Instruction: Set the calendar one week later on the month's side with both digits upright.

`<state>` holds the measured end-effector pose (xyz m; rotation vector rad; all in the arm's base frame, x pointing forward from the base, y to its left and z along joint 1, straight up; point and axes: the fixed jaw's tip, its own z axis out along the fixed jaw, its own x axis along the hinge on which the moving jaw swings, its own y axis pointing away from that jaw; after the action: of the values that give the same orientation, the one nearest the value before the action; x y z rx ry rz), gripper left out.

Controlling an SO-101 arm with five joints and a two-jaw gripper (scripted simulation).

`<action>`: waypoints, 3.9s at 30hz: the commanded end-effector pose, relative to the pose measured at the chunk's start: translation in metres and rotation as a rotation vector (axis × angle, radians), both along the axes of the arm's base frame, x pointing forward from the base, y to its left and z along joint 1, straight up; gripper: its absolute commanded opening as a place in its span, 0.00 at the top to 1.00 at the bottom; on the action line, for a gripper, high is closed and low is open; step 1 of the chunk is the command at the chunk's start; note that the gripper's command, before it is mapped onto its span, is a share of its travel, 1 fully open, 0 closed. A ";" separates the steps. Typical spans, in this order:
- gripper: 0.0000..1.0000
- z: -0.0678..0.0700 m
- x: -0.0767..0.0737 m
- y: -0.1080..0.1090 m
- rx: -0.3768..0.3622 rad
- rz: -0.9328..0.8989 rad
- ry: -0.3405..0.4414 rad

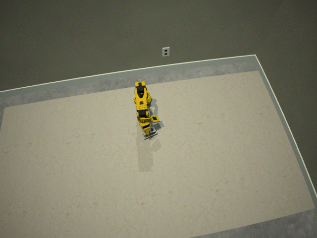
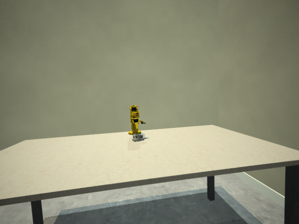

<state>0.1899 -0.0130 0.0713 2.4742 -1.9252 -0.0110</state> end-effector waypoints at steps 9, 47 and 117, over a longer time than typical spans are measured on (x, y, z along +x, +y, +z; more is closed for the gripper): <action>0.64 0.017 0.005 0.001 -0.002 0.017 -0.070; 0.65 0.093 0.002 0.001 -0.027 0.017 -0.525; 0.65 0.105 0.012 0.010 0.256 -0.965 -0.535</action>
<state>0.1996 -0.0051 0.1686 1.6283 -3.1783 0.4870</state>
